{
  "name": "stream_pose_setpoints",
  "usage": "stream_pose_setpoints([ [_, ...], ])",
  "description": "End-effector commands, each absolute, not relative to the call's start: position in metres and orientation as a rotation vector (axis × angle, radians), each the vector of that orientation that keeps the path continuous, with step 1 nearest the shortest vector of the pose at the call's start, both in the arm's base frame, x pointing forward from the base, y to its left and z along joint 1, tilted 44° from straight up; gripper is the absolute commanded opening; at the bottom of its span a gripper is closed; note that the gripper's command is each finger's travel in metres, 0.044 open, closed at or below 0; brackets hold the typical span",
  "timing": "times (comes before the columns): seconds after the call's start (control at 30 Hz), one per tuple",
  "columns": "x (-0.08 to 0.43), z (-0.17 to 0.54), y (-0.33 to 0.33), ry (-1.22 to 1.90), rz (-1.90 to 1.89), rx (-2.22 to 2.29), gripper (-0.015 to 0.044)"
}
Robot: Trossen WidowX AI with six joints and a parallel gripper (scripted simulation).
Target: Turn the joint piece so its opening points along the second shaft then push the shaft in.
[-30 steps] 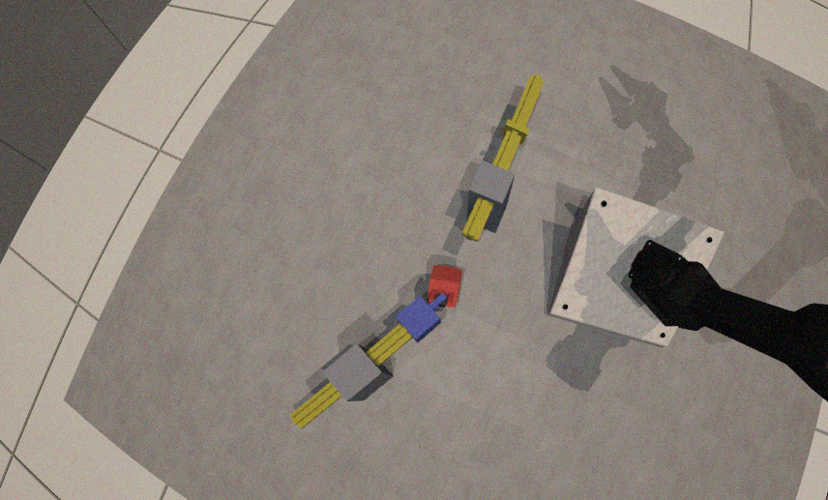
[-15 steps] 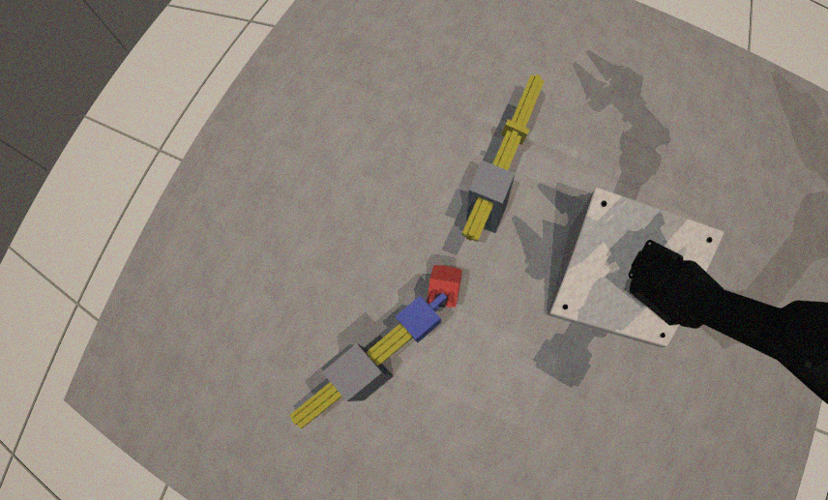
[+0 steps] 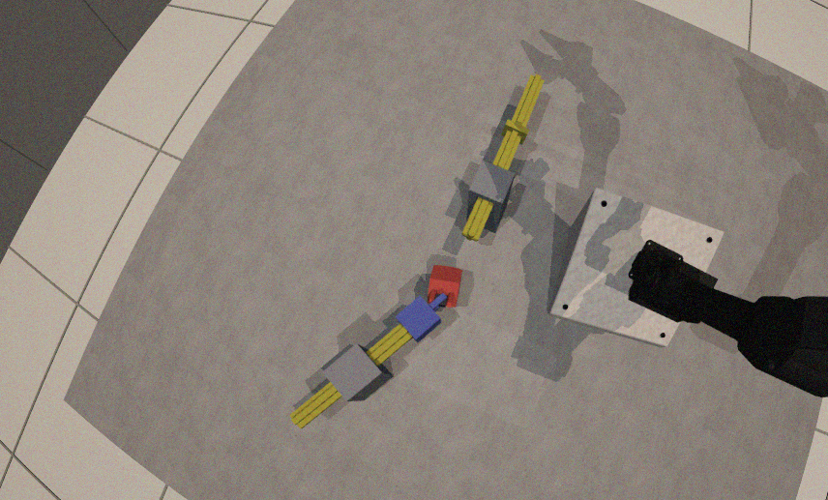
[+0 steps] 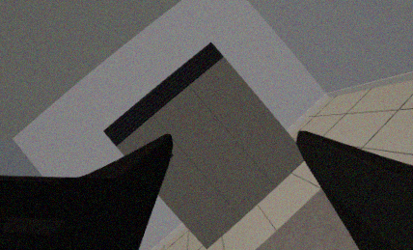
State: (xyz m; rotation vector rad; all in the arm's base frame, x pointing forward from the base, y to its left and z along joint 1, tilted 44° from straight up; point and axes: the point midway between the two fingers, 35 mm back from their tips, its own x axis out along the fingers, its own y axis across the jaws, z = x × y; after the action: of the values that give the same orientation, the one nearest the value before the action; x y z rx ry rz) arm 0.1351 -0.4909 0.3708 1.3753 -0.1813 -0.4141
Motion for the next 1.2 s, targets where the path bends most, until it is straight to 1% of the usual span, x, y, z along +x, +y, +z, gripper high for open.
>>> stream_pose_setpoints([
  [0.0, 0.172, 0.351, -0.478, -0.096, -0.394, 1.378, 0.044],
  [0.3, 0.239, 0.31, -0.441, 0.089, -0.343, 1.367, 0.044],
  [0.63, 0.301, 0.265, -0.383, 0.318, -0.267, 1.326, 0.044],
  [0.9, 0.338, 0.231, -0.325, 0.513, -0.188, 1.268, 0.044],
  [1.17, 0.362, 0.2, -0.261, 0.712, -0.089, 1.188, 0.044],
])
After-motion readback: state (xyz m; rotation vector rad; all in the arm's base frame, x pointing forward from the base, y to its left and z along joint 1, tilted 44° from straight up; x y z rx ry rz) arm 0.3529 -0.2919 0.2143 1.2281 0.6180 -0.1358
